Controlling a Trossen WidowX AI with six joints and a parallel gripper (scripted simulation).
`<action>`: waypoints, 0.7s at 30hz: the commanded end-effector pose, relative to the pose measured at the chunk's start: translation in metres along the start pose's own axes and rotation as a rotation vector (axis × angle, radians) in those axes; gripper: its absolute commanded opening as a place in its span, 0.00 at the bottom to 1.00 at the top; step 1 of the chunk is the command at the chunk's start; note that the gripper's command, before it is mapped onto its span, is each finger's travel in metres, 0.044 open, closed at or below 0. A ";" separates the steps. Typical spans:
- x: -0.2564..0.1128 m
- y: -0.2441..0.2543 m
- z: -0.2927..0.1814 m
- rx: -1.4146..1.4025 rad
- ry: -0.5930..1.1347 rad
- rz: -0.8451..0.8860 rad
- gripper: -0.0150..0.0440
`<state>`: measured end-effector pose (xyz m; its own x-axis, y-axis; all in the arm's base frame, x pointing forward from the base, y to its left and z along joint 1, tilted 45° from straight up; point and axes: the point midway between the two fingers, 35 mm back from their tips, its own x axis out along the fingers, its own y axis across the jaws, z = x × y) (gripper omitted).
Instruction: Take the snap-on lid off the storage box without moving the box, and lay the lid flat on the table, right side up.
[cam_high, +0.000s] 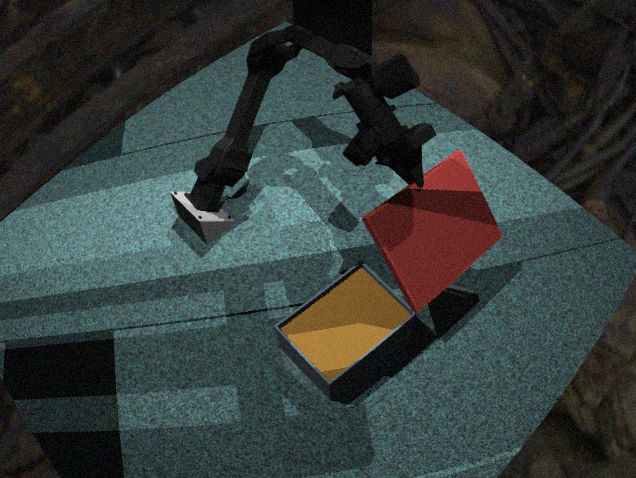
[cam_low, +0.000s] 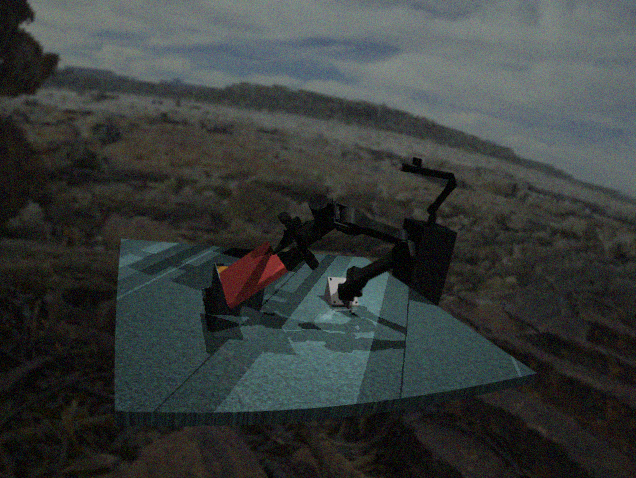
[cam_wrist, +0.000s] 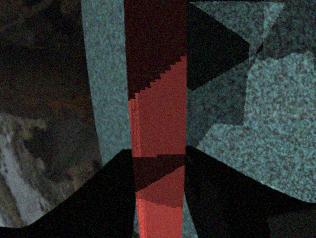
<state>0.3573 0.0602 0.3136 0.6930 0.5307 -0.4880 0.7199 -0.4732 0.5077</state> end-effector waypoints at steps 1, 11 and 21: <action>-0.003 0.002 -0.009 -0.001 -0.002 0.012 0.25; -0.005 0.000 -0.029 0.000 -0.001 0.013 0.25; -0.008 -0.001 -0.049 0.000 0.000 0.014 0.25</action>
<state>0.3492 0.0889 0.3451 0.6949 0.5315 -0.4843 0.7179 -0.4731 0.5107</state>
